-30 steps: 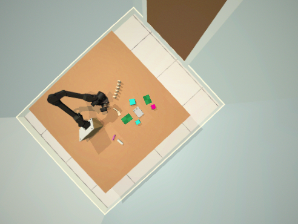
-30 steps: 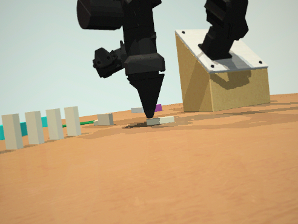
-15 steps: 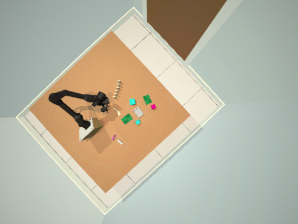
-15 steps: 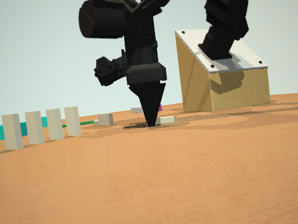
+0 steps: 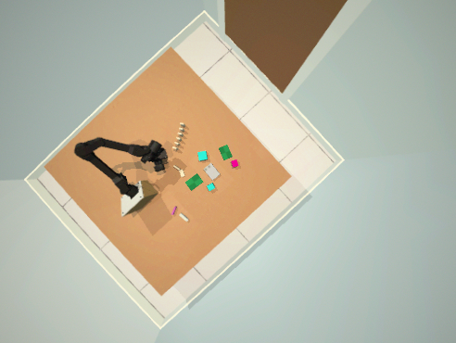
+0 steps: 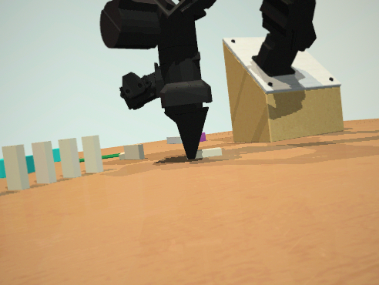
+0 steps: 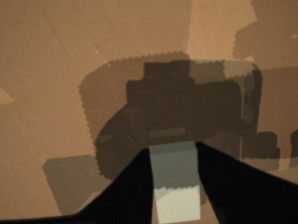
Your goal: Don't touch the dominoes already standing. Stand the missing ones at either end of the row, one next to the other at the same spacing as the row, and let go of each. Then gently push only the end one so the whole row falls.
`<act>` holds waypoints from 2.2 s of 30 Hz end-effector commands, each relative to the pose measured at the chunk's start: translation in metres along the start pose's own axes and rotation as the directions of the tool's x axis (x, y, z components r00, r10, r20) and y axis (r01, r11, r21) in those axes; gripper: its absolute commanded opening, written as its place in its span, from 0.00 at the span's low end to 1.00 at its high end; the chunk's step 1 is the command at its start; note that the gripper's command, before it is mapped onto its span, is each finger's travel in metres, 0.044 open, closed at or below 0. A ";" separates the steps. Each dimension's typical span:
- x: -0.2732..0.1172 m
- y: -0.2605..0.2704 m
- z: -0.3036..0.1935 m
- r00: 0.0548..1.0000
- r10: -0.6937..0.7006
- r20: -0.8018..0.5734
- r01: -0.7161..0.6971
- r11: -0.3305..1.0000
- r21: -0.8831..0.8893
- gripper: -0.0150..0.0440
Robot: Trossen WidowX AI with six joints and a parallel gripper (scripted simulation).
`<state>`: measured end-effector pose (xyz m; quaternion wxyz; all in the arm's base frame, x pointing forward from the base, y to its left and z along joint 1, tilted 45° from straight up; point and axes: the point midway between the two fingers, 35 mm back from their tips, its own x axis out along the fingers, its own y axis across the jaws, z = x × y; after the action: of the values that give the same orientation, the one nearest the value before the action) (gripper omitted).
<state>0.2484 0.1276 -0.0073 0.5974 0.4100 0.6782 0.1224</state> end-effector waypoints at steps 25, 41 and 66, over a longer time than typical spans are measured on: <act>-0.160 0.011 0.004 1.000 -0.006 0.003 0.006 1.000 0.004 0.44; -0.158 0.121 -0.061 1.000 -0.014 0.010 0.017 0.940 -0.340 0.44; -0.094 0.102 -0.024 0.846 -0.213 0.489 0.459 0.759 -0.461 0.44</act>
<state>0.2613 0.1315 0.1357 0.8153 0.1094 0.5538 0.1287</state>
